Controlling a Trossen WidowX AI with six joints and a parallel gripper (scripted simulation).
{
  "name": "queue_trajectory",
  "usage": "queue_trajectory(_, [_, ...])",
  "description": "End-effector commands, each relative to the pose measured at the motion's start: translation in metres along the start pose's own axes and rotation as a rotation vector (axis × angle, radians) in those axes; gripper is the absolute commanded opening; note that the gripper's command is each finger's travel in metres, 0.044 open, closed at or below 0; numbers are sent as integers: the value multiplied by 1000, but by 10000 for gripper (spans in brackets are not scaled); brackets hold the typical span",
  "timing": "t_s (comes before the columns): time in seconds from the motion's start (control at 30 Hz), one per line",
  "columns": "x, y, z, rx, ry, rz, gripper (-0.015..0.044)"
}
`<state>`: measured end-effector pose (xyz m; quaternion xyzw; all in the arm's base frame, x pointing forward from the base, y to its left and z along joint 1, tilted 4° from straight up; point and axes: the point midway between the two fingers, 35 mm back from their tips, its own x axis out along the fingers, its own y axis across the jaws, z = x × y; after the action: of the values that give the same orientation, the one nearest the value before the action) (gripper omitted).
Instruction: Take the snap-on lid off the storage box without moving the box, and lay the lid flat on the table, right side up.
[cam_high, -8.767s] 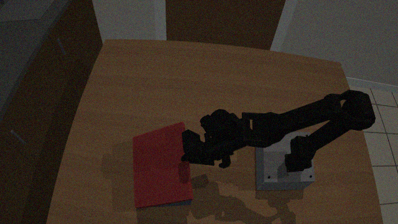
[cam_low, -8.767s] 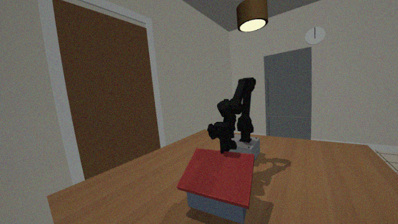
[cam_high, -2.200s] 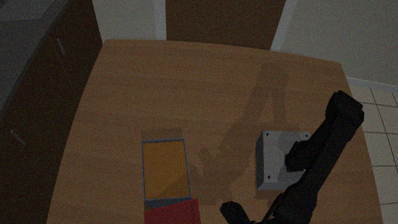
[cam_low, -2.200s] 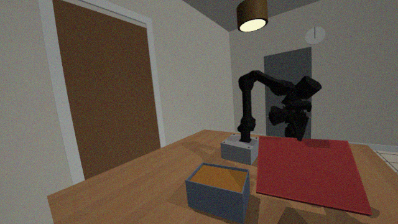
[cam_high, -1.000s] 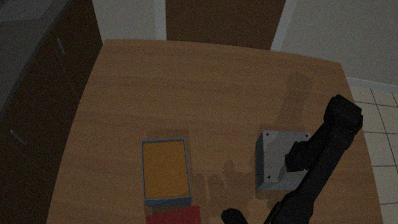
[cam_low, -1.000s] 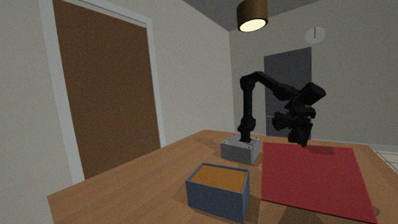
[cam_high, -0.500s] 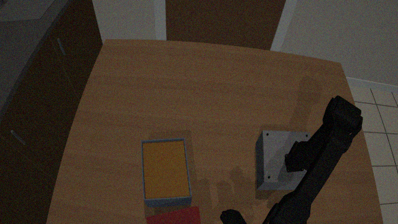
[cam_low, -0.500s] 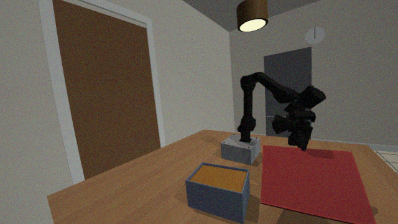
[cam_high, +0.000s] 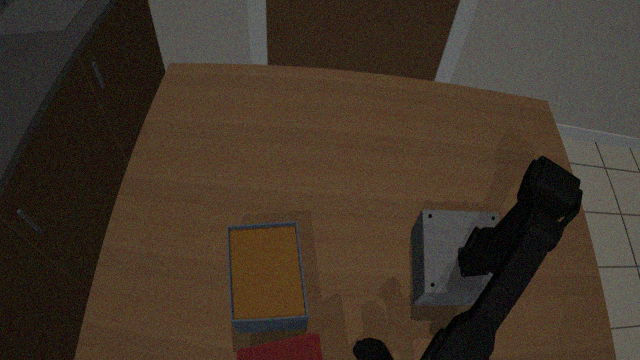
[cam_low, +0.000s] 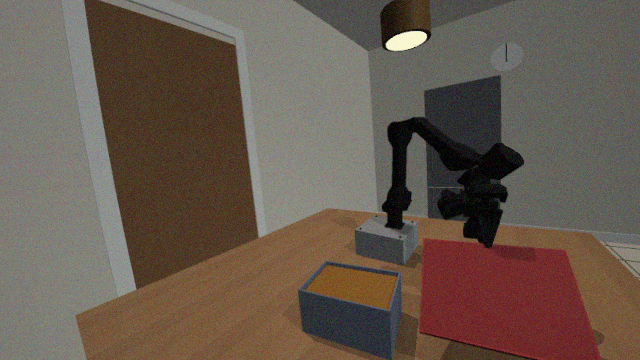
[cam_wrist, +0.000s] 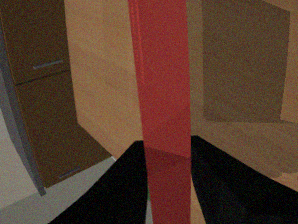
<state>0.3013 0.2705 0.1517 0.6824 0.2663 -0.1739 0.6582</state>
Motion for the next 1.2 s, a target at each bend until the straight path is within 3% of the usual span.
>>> queue_trajectory(0.0, [2, -2, 0, 4, -3, 6, 0])
queue_trajectory(1.17, [21, -23, 1, 4, -3, 6, 0])
